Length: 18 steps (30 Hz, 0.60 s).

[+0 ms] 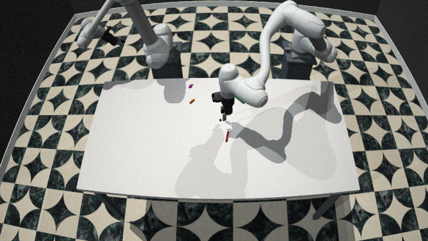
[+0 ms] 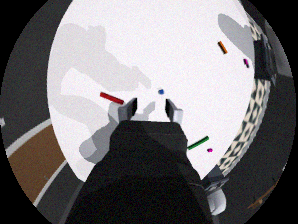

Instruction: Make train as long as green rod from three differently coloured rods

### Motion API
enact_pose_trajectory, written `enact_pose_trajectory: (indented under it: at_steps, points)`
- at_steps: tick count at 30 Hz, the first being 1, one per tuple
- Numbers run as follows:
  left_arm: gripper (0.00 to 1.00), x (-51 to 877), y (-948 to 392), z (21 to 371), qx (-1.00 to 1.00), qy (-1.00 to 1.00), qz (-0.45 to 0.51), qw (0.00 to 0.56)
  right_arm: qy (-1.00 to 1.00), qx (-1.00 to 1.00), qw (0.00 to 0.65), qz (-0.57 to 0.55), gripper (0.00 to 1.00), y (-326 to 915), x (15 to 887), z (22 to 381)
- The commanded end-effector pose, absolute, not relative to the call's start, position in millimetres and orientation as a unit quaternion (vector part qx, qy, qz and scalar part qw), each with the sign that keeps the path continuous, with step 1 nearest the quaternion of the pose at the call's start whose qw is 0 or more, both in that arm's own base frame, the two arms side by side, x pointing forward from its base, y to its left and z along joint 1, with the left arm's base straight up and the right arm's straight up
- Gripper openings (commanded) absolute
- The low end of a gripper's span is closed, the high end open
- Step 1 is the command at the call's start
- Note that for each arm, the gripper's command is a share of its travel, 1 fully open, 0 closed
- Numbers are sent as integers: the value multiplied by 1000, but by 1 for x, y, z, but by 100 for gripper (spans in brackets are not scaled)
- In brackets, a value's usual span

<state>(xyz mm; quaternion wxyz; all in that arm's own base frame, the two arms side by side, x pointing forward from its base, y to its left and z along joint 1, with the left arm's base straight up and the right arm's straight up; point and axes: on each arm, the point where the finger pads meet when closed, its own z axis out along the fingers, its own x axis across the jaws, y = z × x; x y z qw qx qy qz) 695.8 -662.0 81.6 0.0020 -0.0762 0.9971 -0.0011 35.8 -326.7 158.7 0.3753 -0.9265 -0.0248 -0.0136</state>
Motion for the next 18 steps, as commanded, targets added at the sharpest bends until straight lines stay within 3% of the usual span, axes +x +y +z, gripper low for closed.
enact_pose_trajectory:
  at_steps: [1, 18]
  points:
    - [100, 692, -669, 84, 7, 1000, 0, -1, -24, -924, 383, -10, 100, -323, 33, 159]
    - [100, 682, -679, 86, 274, 962, -1, -1, -24, -924, 383, -10, 100, -323, 33, 159]
